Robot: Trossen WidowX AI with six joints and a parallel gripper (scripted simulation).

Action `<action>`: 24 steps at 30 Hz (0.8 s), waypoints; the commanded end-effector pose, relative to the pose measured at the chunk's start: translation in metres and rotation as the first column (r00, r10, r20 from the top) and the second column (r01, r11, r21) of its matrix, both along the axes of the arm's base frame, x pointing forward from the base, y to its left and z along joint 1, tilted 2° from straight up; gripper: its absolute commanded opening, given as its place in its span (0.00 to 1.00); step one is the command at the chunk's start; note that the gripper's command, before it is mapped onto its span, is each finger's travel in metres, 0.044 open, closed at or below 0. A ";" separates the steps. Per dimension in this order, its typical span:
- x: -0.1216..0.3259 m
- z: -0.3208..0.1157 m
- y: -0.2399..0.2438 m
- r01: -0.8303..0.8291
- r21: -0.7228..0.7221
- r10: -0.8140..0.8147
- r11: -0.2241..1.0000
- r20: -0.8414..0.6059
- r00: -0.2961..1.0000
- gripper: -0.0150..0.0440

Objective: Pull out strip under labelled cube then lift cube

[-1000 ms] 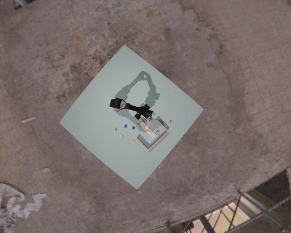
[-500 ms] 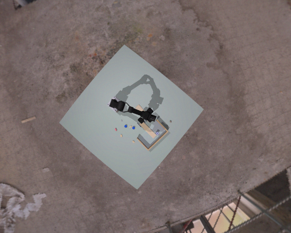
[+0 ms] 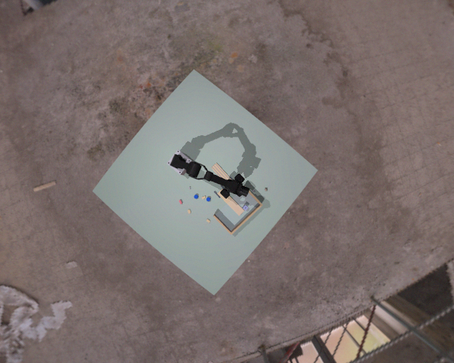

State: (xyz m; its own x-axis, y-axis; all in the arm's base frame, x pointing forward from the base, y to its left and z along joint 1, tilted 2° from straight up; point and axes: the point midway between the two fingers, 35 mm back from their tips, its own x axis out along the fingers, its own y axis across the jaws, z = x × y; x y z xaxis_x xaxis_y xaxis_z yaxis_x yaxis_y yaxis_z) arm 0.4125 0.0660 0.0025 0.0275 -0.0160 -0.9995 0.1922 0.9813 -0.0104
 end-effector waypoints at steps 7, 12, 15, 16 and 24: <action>0.019 0.001 -0.006 -0.006 -0.003 0.006 1.000 0.004 1.000 0.82; 0.019 -0.007 -0.006 -0.006 -0.003 0.006 1.000 0.004 1.000 0.68; 0.020 -0.012 -0.006 -0.006 -0.003 0.006 1.000 0.004 1.000 0.68; 0.020 -0.014 -0.006 -0.006 -0.003 0.006 1.000 0.004 1.000 0.68; 0.020 -0.027 -0.006 -0.006 -0.003 0.006 1.000 0.004 1.000 0.68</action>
State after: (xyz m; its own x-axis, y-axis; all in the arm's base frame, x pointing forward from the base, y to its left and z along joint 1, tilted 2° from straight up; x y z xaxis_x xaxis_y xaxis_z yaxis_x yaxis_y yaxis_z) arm 0.4326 0.0604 -0.0191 0.0312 -0.0158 -0.9994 0.1927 0.9812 -0.0095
